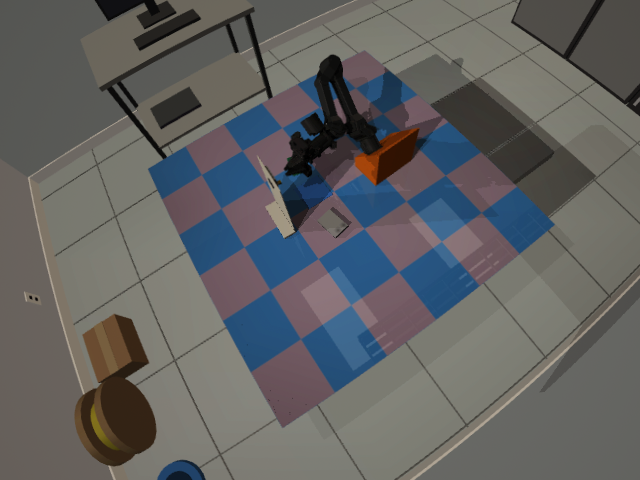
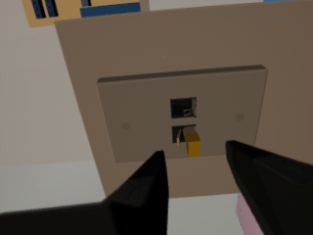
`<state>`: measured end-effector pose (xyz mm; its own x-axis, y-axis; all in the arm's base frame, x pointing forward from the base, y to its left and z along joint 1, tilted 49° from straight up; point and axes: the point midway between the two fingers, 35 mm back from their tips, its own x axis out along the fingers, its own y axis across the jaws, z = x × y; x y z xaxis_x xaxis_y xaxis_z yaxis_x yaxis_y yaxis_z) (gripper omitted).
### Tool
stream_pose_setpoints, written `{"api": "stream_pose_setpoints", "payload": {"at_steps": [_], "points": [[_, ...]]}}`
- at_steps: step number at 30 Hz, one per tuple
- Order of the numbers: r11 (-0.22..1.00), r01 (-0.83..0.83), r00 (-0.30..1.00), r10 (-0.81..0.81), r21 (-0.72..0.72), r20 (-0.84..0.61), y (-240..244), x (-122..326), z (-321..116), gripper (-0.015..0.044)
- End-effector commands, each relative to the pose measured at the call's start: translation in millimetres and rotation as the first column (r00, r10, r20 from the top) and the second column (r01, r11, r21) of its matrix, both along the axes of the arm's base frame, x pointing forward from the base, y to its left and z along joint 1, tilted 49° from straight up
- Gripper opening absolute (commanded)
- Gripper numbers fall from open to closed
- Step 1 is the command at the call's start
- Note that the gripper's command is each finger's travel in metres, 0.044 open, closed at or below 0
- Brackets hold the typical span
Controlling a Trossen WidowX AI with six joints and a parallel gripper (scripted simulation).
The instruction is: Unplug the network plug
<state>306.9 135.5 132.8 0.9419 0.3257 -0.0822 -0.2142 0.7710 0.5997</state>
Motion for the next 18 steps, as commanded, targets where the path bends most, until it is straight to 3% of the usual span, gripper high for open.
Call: {"api": "stream_pose_setpoints", "payload": {"at_steps": [1,18], "points": [[0.998,-0.021,0.999,0.023,0.058,-0.041,6.6,-14.6,-16.7,0.0156],[0.998,-0.024,0.999,0.027,0.065,-0.046,12.3,1.8,-16.6,0.0156]]}}
